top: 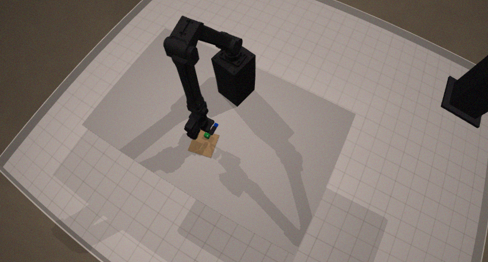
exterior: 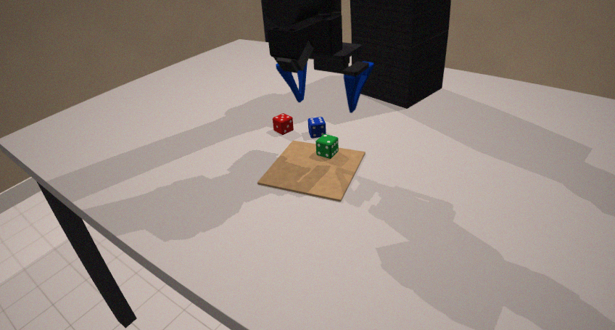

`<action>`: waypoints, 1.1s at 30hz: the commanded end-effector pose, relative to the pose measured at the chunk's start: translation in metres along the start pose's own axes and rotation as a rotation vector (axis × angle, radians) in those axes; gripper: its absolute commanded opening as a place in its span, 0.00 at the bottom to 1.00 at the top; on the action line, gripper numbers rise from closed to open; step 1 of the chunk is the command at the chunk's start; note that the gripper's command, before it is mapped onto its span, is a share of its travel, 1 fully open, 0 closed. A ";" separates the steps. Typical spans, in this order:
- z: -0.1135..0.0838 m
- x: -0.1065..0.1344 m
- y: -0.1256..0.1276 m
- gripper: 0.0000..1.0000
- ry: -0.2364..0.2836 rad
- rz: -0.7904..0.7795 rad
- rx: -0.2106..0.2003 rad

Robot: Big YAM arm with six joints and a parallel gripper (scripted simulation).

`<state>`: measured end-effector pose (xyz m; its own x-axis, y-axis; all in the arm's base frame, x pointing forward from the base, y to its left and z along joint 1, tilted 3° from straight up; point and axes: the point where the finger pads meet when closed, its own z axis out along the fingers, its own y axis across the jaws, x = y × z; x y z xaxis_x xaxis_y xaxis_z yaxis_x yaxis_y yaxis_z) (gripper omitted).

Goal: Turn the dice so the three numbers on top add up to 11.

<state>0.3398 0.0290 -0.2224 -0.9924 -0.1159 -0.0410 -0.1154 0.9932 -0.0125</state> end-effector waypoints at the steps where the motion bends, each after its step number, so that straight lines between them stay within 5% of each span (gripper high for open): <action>1: -0.011 -0.015 -0.011 1.00 -0.048 -0.052 0.003; 33: 0.006 0.033 -0.102 1.00 -0.008 -1.053 0.001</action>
<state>0.3266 -0.0655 -0.2250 -0.5282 -0.8488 -0.0216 -0.8476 0.5286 -0.0462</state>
